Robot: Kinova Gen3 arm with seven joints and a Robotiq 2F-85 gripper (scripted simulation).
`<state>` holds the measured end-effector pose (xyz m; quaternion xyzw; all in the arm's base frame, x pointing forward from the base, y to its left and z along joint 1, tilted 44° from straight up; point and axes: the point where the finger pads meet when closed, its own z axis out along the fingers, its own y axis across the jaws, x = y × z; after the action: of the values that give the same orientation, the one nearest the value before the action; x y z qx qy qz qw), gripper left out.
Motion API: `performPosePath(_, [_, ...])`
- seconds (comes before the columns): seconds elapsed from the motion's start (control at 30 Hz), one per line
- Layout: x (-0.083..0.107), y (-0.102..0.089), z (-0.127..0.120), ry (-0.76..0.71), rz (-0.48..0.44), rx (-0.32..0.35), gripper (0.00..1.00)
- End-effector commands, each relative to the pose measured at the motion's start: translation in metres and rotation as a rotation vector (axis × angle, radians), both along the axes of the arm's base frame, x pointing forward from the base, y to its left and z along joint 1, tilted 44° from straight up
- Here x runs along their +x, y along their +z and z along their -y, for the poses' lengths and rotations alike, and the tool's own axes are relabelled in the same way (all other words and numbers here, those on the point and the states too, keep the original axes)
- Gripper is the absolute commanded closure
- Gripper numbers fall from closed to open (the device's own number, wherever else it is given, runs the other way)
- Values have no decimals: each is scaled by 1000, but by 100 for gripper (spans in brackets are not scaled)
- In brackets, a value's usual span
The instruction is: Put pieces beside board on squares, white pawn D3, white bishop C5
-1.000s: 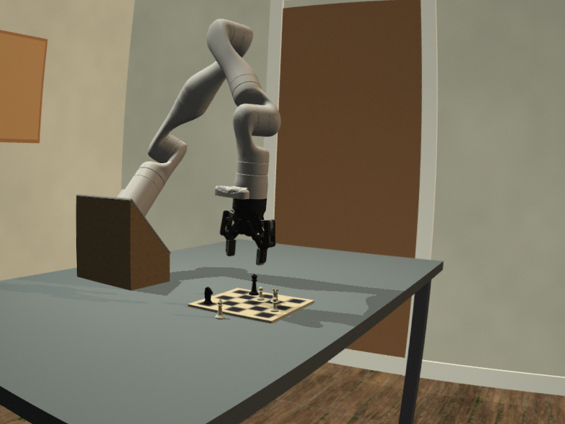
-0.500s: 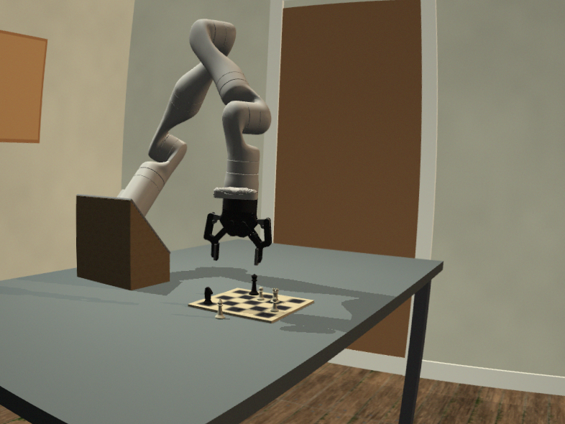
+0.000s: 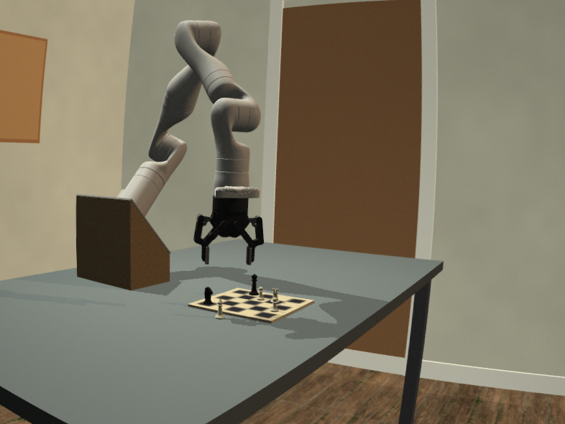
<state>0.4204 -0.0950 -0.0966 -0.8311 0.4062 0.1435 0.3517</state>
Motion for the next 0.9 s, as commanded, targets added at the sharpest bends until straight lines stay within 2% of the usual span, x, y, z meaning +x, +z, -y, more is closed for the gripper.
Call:
performPosePath(0.0, [-1, -6, 7, 15, 32, 2, 0])
performPosePath(0.2, [0, -13, 15, 79, 107, -14, 0])
performPosePath(0.43, [0, -16, 20, 111, 145, -22, 0])
performPosePath(0.87, [0, -19, 23, 134, 171, -28, 0])
